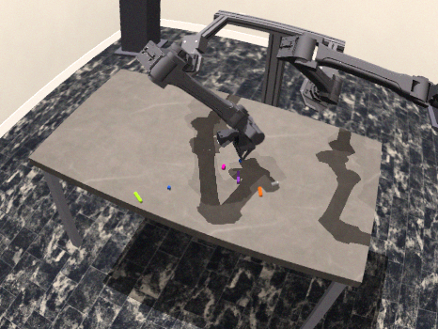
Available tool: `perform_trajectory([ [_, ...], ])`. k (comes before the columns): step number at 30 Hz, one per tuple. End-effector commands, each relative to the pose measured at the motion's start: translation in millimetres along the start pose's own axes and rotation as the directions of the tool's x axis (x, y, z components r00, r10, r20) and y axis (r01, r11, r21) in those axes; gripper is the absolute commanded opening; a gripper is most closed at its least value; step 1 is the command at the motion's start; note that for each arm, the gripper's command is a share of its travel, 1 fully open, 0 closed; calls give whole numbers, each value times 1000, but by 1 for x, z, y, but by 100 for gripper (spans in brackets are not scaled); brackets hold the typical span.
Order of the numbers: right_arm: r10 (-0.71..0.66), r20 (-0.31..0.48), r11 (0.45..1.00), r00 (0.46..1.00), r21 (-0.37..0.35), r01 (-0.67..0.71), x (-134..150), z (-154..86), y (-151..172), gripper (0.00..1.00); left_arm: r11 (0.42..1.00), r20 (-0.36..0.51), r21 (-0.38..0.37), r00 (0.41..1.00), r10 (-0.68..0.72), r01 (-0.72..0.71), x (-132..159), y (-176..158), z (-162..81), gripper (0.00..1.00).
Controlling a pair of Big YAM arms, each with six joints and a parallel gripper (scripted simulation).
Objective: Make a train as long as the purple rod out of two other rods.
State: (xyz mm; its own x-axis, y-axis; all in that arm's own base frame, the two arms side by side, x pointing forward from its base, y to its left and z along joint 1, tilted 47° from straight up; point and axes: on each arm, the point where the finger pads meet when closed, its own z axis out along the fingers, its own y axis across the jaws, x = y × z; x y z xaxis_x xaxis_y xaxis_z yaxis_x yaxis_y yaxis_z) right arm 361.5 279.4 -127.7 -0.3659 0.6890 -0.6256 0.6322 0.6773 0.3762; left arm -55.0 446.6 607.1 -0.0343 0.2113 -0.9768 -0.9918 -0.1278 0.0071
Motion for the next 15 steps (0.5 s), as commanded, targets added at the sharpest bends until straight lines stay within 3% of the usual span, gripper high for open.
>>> perform_trajectory([
  [1, 1, -2, 1000, 1000, -2, -1, 6, -1, -2, 23, 1000, 23, -5, 1000, -6, 6, -8, 4, -6, 100],
  [15, 10, 0, 1000, 1000, -2, -10, 5, 3, -1, 23, 1000, 23, -5, 1000, -6, 6, -8, 4, -6, 100],
])
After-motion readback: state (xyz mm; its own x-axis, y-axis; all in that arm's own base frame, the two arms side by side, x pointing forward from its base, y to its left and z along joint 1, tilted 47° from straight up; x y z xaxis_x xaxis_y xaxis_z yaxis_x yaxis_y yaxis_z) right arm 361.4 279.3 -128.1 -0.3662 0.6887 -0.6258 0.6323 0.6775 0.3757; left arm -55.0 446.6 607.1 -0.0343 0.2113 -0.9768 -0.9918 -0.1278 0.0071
